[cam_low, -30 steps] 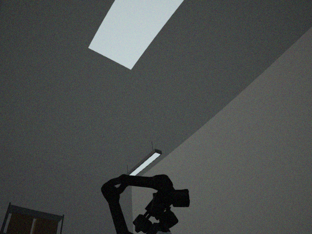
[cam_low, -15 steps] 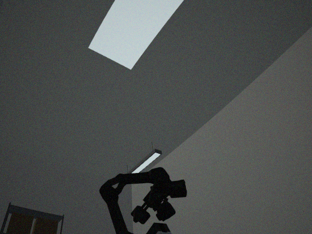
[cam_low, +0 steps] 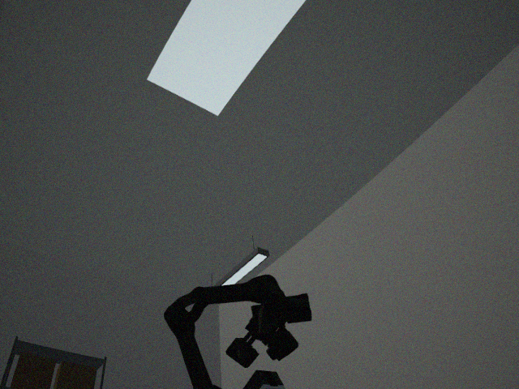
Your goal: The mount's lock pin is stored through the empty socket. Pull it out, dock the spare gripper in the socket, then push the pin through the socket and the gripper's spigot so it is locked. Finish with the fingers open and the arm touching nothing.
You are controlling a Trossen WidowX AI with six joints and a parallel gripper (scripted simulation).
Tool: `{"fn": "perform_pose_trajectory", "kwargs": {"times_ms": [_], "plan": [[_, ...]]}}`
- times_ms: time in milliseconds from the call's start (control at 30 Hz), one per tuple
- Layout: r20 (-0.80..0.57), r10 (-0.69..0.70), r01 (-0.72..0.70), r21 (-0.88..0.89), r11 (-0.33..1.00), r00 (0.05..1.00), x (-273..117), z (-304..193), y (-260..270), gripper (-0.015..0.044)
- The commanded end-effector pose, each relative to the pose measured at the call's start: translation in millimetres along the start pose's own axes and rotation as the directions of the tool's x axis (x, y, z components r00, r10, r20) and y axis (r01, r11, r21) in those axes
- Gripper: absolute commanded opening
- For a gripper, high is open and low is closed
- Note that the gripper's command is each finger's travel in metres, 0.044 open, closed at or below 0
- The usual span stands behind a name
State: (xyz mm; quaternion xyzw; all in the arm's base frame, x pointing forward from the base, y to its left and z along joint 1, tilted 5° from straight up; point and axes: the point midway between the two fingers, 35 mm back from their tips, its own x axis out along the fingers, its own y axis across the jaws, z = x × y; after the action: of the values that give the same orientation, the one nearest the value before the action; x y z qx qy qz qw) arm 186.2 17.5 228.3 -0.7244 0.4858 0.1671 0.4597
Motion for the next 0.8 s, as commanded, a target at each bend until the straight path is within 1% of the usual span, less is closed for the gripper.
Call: {"fn": "perform_pose_trajectory", "kwargs": {"times_ms": [0,100,200,400,467,567,767], "plan": [[0.098,-0.051,0.050,0.009,0.999,0.994,-22.5,26.9,-6.9,0.0256],[0.197,-0.093,0.092,0.014,0.996,0.976,-48.0,54.4,-7.4,0.0180],[0.273,-0.116,0.116,0.018,0.993,0.955,-69.3,74.2,-3.7,0.0180],[0.275,-0.104,0.105,0.013,0.994,0.956,-70.2,77.7,-5.6,0.0180],[0.267,-0.064,0.066,0.000,0.998,0.962,-67.7,84.2,-12.7,0.0180],[0.254,0.043,-0.036,-0.030,0.999,0.966,-56.5,101.9,-33.4,0.0180],[0.275,0.245,-0.223,-0.109,0.969,0.930,-14.1,135.1,-83.0,0.0180]]}}
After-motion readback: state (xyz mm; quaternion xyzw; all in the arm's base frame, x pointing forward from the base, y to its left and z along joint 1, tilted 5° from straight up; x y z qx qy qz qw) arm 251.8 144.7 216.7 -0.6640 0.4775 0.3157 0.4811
